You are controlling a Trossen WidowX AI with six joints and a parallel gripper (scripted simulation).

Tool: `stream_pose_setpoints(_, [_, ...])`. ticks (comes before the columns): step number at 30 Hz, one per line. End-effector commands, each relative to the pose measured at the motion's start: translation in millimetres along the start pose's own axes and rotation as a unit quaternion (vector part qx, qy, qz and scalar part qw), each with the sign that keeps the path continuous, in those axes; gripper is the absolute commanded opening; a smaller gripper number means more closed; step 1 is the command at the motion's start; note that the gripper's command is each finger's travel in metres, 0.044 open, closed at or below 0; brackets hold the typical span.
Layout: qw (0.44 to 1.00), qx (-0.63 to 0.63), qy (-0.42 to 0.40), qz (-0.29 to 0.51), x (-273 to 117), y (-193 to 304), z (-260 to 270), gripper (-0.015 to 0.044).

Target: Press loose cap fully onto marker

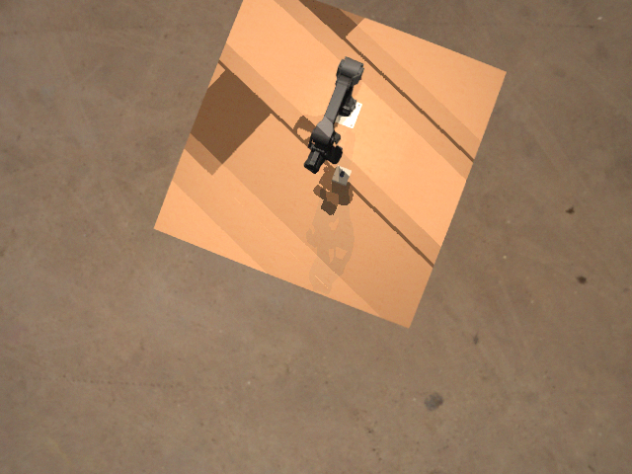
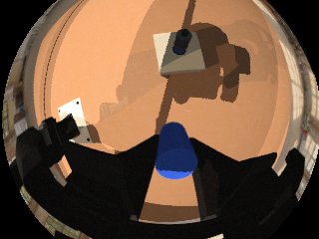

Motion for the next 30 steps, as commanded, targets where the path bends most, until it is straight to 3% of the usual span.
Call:
stream_pose_setpoints(1, [1.0,0.001,0.002,0.0,-5,-12,0,0.0])
stream_pose_setpoints(30, [1.0,0.006,-0.001,-0.003,-26,-103,21,0.0])
Point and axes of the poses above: the point midway between the two fingers, 35 mm back from their tips, its own x axis out along the fingers, its own z axis across the jaws, y = z × x, the point moved 7 cm from there along -x, back along the fingers, and after that the axes turned 13 degrees about x, right-handed, at the moved point
